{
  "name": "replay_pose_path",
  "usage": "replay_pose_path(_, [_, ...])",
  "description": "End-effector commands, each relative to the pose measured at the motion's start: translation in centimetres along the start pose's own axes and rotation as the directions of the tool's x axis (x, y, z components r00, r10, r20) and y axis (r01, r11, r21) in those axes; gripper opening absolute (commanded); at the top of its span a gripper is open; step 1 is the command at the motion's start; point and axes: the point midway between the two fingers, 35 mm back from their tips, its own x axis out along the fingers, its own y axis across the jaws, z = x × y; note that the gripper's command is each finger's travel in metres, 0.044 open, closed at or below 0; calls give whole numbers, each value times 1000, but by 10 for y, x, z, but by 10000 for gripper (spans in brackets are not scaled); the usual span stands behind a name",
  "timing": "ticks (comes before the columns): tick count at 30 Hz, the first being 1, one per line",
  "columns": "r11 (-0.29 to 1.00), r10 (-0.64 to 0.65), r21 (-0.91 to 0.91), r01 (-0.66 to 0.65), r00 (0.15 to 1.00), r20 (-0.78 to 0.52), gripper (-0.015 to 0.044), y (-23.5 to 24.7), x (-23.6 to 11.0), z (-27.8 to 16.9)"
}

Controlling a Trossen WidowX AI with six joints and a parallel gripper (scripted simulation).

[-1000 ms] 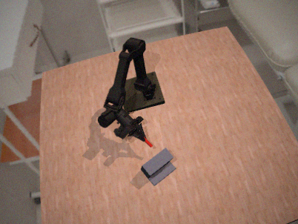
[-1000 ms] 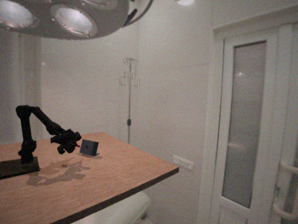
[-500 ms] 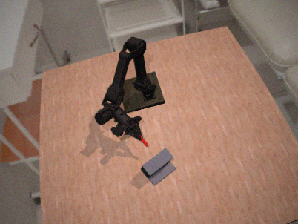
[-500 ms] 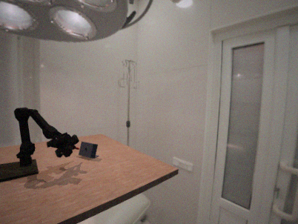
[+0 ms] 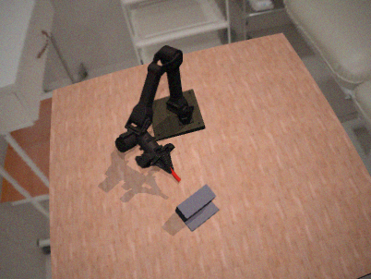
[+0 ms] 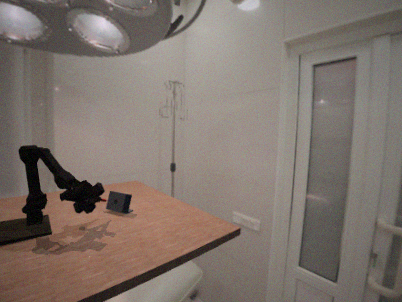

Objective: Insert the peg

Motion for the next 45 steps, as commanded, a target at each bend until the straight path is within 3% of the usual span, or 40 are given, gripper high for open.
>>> replay_pose_path(1, [1000,6,16,-5,1000,-5,0,-3,1,1])
replay_pose_path(45, [997,62,43,-62,998,-1,0,3,33,7])
